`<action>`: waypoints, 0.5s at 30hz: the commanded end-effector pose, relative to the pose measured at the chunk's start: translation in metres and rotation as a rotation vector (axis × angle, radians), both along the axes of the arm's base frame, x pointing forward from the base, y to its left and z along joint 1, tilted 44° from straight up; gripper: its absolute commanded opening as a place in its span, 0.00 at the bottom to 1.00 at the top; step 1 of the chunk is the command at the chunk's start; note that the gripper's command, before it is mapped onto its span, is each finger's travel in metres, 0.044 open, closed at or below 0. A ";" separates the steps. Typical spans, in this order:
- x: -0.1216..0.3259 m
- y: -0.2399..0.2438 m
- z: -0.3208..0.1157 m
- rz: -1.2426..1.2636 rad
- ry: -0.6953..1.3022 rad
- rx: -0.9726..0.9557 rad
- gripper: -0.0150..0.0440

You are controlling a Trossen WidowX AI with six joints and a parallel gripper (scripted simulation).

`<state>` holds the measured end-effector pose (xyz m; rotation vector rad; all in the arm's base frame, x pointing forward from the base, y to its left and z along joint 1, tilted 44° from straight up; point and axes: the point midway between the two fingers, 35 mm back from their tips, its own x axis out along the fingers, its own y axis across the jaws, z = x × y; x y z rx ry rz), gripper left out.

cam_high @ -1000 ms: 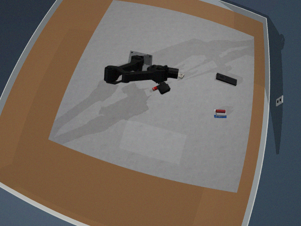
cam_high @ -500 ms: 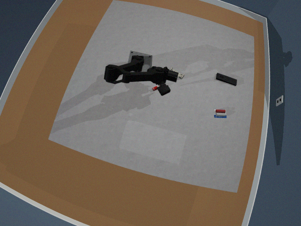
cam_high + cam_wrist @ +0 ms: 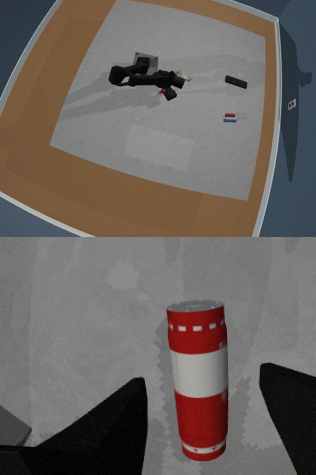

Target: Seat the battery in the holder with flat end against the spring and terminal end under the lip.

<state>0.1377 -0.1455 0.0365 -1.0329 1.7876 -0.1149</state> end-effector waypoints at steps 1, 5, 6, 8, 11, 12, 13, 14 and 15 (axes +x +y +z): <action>-0.002 -0.004 -0.004 0.000 0.008 -0.002 0.64; -0.003 -0.005 -0.005 0.000 0.008 -0.003 0.59; -0.003 -0.005 -0.005 0.000 0.008 -0.003 0.55; -0.003 -0.005 -0.005 0.000 0.008 -0.003 0.46; -0.003 -0.005 -0.005 0.000 0.008 -0.003 0.39; -0.003 -0.005 -0.005 0.000 0.008 -0.003 0.38; -0.003 -0.005 -0.005 0.000 0.008 -0.003 0.37; -0.003 -0.005 -0.005 0.000 0.008 -0.003 0.37; -0.003 -0.005 -0.005 0.000 0.008 -0.003 0.37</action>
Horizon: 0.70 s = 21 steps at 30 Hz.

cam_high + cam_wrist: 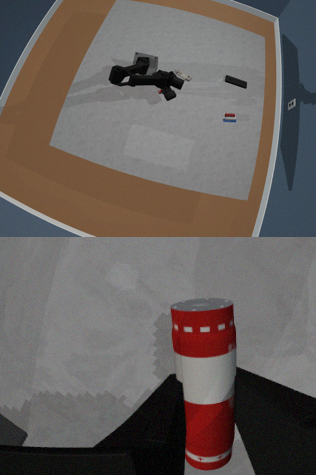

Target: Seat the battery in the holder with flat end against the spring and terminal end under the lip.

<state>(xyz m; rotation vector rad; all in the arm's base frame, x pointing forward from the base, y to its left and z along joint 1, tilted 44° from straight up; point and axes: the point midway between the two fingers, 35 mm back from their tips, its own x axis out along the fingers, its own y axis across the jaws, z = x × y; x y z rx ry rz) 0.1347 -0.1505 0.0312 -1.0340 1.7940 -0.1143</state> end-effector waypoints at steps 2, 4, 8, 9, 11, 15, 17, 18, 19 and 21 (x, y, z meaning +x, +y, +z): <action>0.000 0.000 0.000 0.002 0.002 -0.001 0.37; 0.001 0.002 0.002 0.002 0.002 0.000 0.37; 0.005 0.017 0.016 0.002 0.001 0.005 0.37; 0.005 0.021 0.020 0.002 0.001 0.005 0.37; 0.006 0.029 0.029 0.002 0.002 0.004 0.37; 0.007 0.035 0.036 0.009 0.009 0.002 0.37; 0.013 0.037 0.035 0.067 0.063 0.014 0.37; 0.017 0.039 0.034 0.112 0.105 0.023 0.37; 0.022 0.041 0.034 0.157 0.147 0.031 0.37; 0.031 0.045 0.031 0.247 0.227 0.048 0.37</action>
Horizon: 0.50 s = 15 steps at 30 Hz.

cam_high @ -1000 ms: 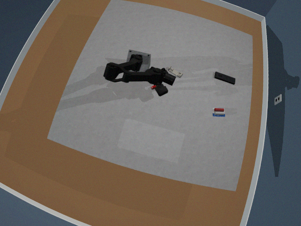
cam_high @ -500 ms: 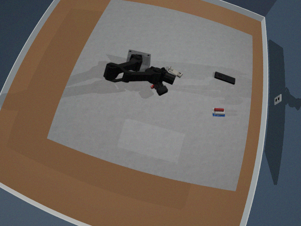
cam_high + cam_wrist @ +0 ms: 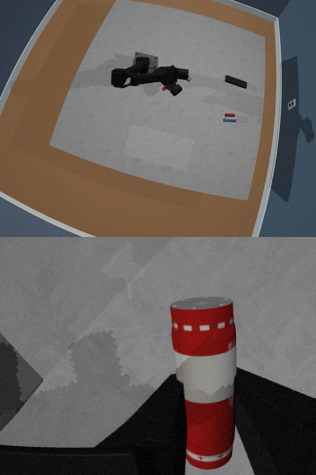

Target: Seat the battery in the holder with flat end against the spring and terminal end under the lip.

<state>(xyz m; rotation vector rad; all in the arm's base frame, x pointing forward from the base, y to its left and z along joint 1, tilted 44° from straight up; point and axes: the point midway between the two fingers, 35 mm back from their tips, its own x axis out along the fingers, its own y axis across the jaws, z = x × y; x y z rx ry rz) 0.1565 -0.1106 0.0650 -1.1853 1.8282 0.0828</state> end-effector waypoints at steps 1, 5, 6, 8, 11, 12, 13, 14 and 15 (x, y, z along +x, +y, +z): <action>0.014 0.008 -0.004 0.134 0.125 0.028 0.37; 0.032 0.018 -0.010 0.319 0.294 0.059 0.37; 0.037 0.021 -0.012 0.366 0.338 0.067 0.37; 0.045 0.027 -0.016 0.461 0.426 0.082 0.37; 0.057 0.038 -0.023 0.602 0.550 0.105 0.37; 0.061 0.042 -0.026 0.649 0.591 0.112 0.37; 0.065 0.046 -0.029 0.695 0.633 0.119 0.37; 0.068 0.049 -0.031 0.740 0.675 0.125 0.37; 0.071 0.052 -0.034 0.784 0.716 0.131 0.37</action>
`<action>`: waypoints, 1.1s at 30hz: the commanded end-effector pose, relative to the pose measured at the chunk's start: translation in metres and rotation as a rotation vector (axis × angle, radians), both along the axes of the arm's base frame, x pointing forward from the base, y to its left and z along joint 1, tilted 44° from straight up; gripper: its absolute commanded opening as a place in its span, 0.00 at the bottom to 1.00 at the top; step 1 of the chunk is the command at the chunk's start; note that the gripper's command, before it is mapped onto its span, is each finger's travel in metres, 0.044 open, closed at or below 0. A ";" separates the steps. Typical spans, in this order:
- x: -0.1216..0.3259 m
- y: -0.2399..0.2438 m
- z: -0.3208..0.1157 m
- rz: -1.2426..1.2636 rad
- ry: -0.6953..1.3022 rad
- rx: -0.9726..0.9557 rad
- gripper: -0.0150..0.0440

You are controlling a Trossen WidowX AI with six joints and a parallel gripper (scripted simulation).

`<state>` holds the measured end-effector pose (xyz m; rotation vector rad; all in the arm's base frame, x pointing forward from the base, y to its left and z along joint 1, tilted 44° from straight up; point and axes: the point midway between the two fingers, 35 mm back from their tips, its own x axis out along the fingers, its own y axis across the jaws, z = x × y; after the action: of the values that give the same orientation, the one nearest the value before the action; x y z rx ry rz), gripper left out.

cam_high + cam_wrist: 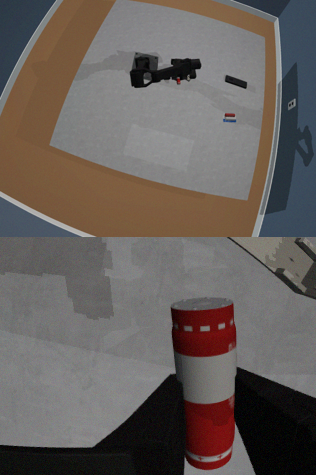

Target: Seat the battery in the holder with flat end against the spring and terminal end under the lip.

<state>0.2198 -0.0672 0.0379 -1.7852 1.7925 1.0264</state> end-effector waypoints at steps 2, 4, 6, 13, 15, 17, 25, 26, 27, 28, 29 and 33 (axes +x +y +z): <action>0.015 0.015 -0.013 0.191 0.175 0.030 0.37; 0.021 0.022 -0.019 0.281 0.258 0.042 0.37; 0.027 0.029 -0.026 0.370 0.340 0.054 0.37; 0.042 0.051 -0.049 0.652 0.598 0.090 0.37; 0.043 0.052 -0.049 0.659 0.604 0.090 0.37; 0.043 0.052 -0.049 0.659 0.604 0.090 0.37; 0.045 0.042 -0.062 0.710 0.562 0.025 0.37; 0.045 0.040 -0.063 0.717 0.556 0.015 0.37; 0.045 0.039 -0.065 0.723 0.550 0.005 0.37; 0.045 0.037 -0.066 0.730 0.544 -0.005 0.37; 0.045 0.036 -0.068 0.736 0.537 -0.016 0.37; 0.044 0.030 -0.072 0.758 0.513 -0.057 0.37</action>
<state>0.2639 -0.0334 -0.0335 -2.4402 1.3772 1.9031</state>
